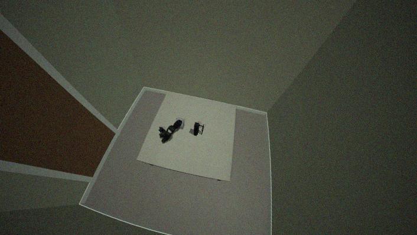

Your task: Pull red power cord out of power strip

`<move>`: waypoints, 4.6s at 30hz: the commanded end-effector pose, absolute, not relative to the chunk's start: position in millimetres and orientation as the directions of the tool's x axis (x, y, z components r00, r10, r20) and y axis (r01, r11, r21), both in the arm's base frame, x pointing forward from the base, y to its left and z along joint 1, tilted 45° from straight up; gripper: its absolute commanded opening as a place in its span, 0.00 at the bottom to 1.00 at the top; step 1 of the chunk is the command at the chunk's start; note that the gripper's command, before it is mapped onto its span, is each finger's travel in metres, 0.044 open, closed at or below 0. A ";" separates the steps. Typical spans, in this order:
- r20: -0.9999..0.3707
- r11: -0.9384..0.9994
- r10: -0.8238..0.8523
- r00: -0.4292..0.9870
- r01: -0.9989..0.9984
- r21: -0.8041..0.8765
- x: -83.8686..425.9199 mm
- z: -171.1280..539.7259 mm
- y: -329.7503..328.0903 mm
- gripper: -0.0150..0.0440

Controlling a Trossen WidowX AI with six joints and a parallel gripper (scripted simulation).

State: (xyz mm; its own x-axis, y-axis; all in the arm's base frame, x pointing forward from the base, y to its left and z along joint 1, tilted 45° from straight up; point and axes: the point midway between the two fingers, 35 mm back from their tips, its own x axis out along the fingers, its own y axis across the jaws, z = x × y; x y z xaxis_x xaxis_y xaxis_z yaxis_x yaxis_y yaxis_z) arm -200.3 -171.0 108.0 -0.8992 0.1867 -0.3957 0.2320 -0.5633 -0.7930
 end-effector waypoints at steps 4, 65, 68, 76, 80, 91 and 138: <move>-0.462 -0.596 -0.002 -0.887 0.372 -0.712 -181.4 128.3 -215.9 0.53; -0.570 0.597 -0.766 0.298 0.657 -0.459 285.2 199.7 -253.8 0.53; -0.585 0.666 -0.723 0.367 0.592 -0.453 312.3 194.3 -232.0 0.53; -0.617 0.823 -0.568 0.545 0.379 -0.424 379.1 182.0 -149.7 0.53; -0.632 0.876 -0.475 0.613 0.258 -0.408 403.9 175.5 -101.7 0.53; -0.669 0.924 -0.185 0.720 -0.104 -0.368 437.6 156.1 47.1 0.53; -0.711 -0.152 -0.689 0.140 -0.987 -0.047 253.1 -34.4 133.7 0.53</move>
